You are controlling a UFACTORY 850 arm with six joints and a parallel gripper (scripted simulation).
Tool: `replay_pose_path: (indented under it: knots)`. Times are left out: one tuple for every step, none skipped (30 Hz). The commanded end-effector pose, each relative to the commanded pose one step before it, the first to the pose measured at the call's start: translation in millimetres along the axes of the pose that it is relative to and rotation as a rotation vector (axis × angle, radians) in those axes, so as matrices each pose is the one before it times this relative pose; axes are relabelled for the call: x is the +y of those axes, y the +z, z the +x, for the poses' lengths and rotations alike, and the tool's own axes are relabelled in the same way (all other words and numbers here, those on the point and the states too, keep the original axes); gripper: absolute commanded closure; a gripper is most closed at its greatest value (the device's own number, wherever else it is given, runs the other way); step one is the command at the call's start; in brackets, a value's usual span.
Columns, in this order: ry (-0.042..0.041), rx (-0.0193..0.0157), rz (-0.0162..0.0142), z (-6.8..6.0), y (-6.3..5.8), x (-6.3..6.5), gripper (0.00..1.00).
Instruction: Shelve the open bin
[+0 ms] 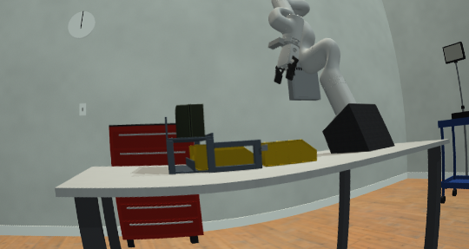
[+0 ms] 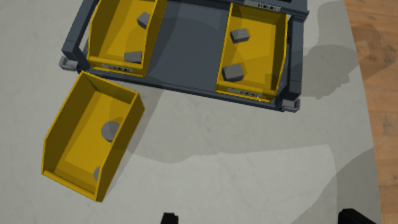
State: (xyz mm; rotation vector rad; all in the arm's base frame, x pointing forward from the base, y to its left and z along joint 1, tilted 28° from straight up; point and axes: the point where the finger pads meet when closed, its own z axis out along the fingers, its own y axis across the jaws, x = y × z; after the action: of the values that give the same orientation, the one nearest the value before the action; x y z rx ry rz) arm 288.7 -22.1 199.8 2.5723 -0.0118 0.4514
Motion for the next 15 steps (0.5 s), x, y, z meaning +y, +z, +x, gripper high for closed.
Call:
replay_pose_path:
  knots:
    - [0.01203,-0.00024,-0.01675,-14.54,-3.36,26.77,0.00]
    - [0.00319,-0.00044,-0.00526,-4.39,-0.67,7.91,0.00]
    - [0.00000,0.00000,0.00000,0.00,0.00,0.00,0.00]
    - [0.00000,0.00000,0.00000,0.00,0.00,0.00,0.00]
    - [0.00000,0.00000,0.00000,0.00,0.00,0.00,0.00]
    - [0.00000,0.00000,0.00000,0.00,0.00,0.00,0.00]
    - [0.00000,0.00000,0.00000,0.00,0.00,0.00,0.00]
    - [0.00000,0.00000,0.00000,0.00,0.00,0.00,0.00]
    - [0.00000,0.00000,0.00000,0.00,0.00,0.00,0.00]
    - [0.00000,0.00000,0.00000,0.00,0.00,0.00,0.00]
    - [0.00000,0.00000,0.00000,0.00,0.00,0.00,0.00]
    - [0.00000,0.00000,0.00000,0.00,0.00,0.00,0.00]
    - [0.00000,0.00000,0.00000,0.00,0.00,0.00,0.00]
    - [0.00000,0.00000,0.00000,0.00,0.00,0.00,0.00]
    - [0.00002,0.00020,-0.00017,1.10,0.29,-2.00,0.00]
